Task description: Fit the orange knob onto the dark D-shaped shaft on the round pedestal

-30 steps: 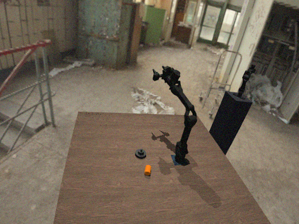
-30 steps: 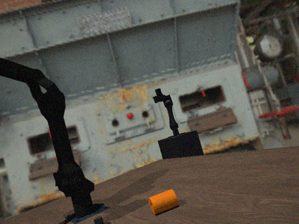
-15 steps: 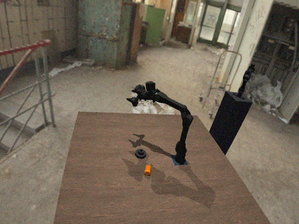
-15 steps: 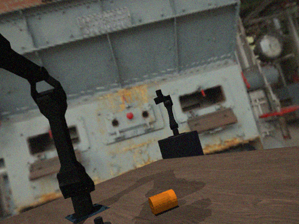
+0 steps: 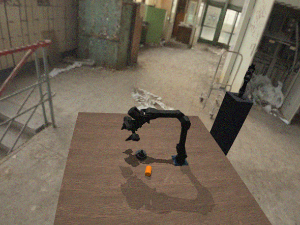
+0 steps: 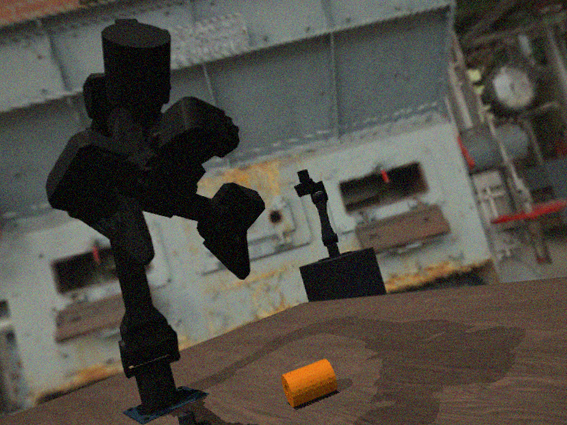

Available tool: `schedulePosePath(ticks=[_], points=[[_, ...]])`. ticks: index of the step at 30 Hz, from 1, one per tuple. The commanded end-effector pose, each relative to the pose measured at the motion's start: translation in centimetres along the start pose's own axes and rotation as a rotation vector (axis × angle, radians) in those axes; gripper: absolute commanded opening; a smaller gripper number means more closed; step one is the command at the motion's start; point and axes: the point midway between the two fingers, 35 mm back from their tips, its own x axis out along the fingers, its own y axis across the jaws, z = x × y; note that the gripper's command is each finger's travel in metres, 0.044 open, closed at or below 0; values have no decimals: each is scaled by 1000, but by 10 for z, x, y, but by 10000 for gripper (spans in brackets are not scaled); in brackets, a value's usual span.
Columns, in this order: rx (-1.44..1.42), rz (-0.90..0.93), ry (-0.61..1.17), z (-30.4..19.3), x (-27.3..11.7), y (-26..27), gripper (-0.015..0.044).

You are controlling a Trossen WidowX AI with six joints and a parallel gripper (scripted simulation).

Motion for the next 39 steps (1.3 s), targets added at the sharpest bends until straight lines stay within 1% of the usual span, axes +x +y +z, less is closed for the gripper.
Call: schedulePosePath(ticks=[1,5,8,10,12,20,25,39], points=[[-187,149,124,-11,12,73,440],[-419,299,258,-32,10,149,440],[-622,407,367,-56,-1,201,440],[-759,468,442,-74,-13,231,440],[-855,507,489,-87,-21,247,440],[-867,512,495,-89,-21,249,440],[-867,511,495,-100,-3,257,440],[-867,511,495,-107,10,263,440]])
